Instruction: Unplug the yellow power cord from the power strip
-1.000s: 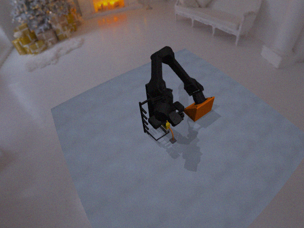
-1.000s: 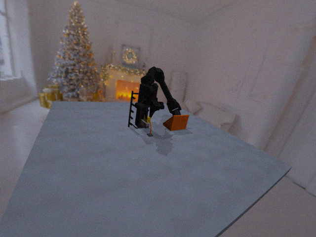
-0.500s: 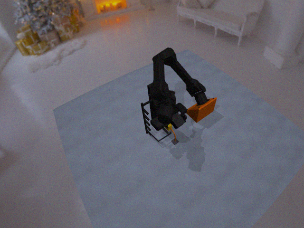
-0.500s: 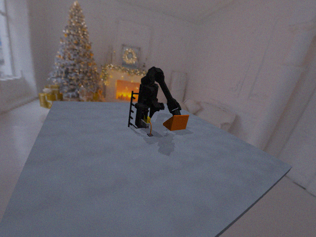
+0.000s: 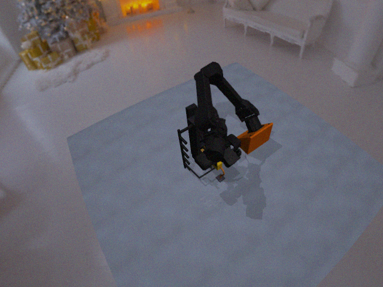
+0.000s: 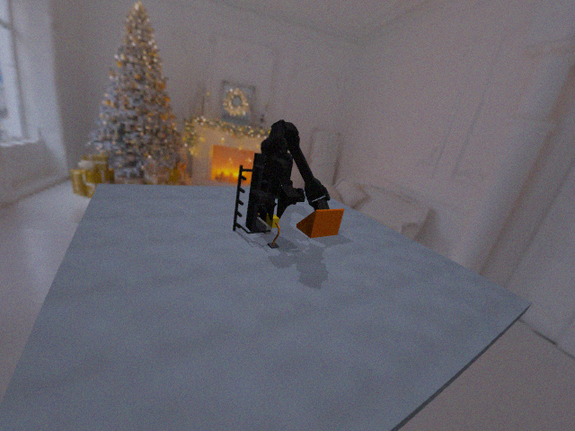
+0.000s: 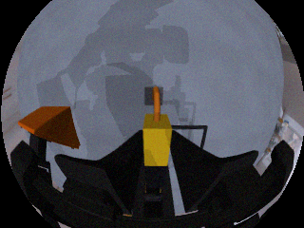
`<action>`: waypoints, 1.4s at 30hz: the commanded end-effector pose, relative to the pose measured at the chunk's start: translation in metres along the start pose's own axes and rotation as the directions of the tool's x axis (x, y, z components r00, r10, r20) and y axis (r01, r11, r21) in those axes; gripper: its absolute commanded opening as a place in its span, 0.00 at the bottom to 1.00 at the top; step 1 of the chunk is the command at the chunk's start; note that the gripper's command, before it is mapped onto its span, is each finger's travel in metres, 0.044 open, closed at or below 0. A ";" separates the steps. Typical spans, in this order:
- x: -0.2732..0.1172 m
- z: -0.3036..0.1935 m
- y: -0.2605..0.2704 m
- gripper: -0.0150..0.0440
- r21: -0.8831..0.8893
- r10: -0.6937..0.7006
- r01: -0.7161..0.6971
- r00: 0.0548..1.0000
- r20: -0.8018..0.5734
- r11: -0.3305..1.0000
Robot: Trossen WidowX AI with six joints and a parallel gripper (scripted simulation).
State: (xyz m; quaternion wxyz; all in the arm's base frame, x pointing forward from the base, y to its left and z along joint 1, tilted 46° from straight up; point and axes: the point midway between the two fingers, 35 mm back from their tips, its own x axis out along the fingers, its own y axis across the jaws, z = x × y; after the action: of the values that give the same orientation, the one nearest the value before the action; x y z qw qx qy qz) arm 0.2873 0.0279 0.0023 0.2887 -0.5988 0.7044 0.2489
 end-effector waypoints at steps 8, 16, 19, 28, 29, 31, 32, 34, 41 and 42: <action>0.000 0.000 0.000 0.61 -0.003 -0.006 0.006 1.000 -0.001 1.000; -0.003 0.013 -0.001 0.97 -0.003 -0.006 0.006 1.000 0.001 1.000; -0.009 0.041 -0.001 1.00 -0.003 -0.006 0.006 1.000 0.003 1.000; -0.013 0.060 0.000 1.00 -0.002 -0.006 0.006 1.000 0.003 1.000; -0.013 0.060 0.000 1.00 -0.002 -0.006 0.006 1.000 0.003 1.000; -0.013 0.060 0.000 1.00 -0.002 -0.006 0.006 1.000 0.003 1.000; -0.013 0.060 0.000 1.00 -0.002 -0.006 0.006 1.000 0.003 1.000; -0.013 0.060 0.000 1.00 -0.002 -0.006 0.006 1.000 0.003 1.000; -0.013 0.060 0.000 1.00 -0.002 -0.006 0.006 1.000 0.003 1.000; -0.013 0.060 0.000 1.00 -0.002 -0.006 0.006 1.000 0.003 1.000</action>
State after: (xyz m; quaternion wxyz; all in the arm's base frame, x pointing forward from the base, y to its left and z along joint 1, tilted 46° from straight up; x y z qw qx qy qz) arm 0.2953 0.0783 -0.0314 0.2888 -0.6026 0.7006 0.2504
